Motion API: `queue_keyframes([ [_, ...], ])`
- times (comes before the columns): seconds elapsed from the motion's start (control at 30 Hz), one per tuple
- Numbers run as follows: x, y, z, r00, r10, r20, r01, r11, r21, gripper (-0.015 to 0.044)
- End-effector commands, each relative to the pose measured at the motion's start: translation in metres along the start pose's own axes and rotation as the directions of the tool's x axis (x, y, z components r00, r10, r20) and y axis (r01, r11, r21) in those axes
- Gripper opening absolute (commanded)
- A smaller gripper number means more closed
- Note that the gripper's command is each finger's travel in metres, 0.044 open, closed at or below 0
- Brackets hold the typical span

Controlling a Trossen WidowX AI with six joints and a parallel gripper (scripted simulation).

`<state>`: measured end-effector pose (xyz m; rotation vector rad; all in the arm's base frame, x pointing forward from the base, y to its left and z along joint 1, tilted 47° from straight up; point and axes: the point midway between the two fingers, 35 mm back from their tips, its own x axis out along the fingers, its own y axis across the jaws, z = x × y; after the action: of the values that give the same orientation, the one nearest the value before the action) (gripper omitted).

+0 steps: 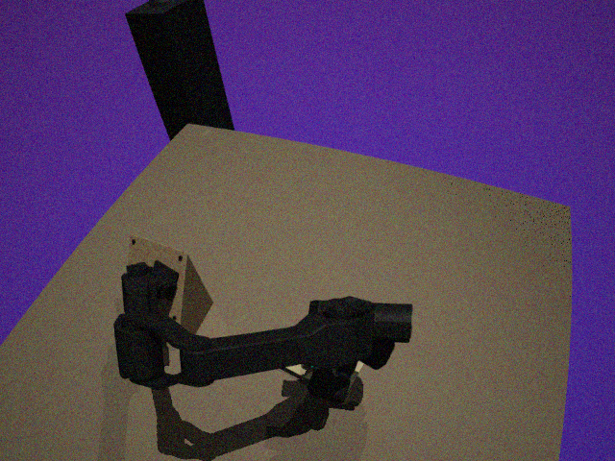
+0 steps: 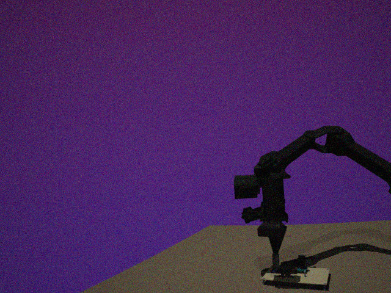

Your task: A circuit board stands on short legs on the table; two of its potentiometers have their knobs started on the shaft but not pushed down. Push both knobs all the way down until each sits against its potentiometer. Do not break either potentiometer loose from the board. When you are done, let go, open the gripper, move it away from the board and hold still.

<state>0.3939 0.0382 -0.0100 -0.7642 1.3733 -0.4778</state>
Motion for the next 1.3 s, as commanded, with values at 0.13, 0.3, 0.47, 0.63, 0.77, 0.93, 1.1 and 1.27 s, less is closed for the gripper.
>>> queue_keyframes([
  [0.13, 0.0088, -0.0017, 0.0011, 1.0, -0.006, -0.007, 0.006, 1.0, 0.013, 0.0],
  [0.3, 0.0096, -0.0017, 0.0011, 1.0, -0.006, -0.007, 0.006, 1.0, 0.013, 0.0],
  [0.47, 0.0096, -0.0017, 0.0011, 1.0, -0.006, -0.007, 0.006, 1.0, 0.013, 0.0],
  [0.63, 0.0096, -0.0017, 0.0011, 1.0, -0.006, -0.007, 0.006, 1.0, 0.013, 0.0],
  [0.77, 0.0103, -0.0017, 0.0011, 1.0, -0.006, -0.007, 0.006, 1.0, 0.013, 0.0],
  [0.93, 0.0103, -0.0017, 0.0011, 1.0, -0.006, -0.007, 0.006, 1.0, 0.013, 0.0],
  [1.1, 0.0103, -0.0017, 0.0011, 1.0, -0.006, -0.007, 0.006, 1.0, 0.013, 0.0],
  [1.27, 0.0067, -0.0016, 0.0013, 1.0, -0.006, -0.007, 0.006, 1.0, 0.013, 0.0],
])
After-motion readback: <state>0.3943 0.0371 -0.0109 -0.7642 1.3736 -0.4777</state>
